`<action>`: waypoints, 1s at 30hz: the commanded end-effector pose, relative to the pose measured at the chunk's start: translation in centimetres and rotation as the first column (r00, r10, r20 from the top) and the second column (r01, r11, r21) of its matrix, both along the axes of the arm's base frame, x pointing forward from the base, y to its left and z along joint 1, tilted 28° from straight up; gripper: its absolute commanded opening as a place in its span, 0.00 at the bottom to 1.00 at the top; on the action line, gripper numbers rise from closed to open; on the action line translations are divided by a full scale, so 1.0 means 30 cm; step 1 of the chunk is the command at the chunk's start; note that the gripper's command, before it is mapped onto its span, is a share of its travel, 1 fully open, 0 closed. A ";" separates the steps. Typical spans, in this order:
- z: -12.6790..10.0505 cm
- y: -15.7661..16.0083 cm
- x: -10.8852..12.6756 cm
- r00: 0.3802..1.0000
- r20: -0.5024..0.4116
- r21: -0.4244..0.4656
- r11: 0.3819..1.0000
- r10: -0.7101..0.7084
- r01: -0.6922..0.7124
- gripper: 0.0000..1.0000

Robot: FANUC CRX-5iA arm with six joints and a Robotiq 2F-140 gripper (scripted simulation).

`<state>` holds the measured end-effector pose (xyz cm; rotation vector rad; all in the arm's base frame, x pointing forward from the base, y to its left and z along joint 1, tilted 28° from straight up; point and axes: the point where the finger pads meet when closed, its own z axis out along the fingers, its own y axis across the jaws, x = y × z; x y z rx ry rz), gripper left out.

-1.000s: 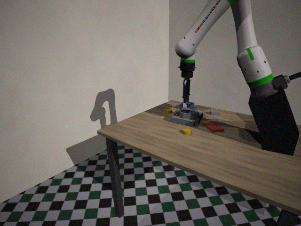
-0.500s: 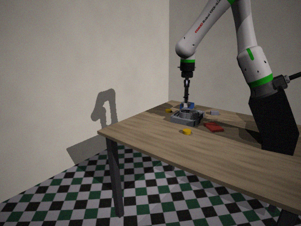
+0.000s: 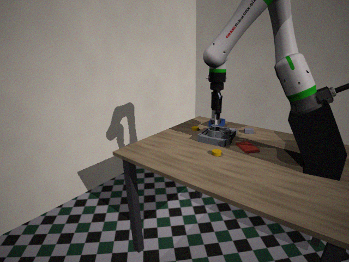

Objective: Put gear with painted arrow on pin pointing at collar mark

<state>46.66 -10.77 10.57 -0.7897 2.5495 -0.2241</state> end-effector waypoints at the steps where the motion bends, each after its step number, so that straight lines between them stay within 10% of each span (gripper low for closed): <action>1: 0.001 0.000 0.000 0.993 -0.006 -0.064 0.991 0.119 -0.119 0.00; 13: 0.001 0.000 0.000 0.915 -0.054 -0.213 0.890 0.400 -0.402 0.00; 30: 0.001 0.000 0.000 0.628 -0.216 -0.395 0.521 0.748 -0.757 0.00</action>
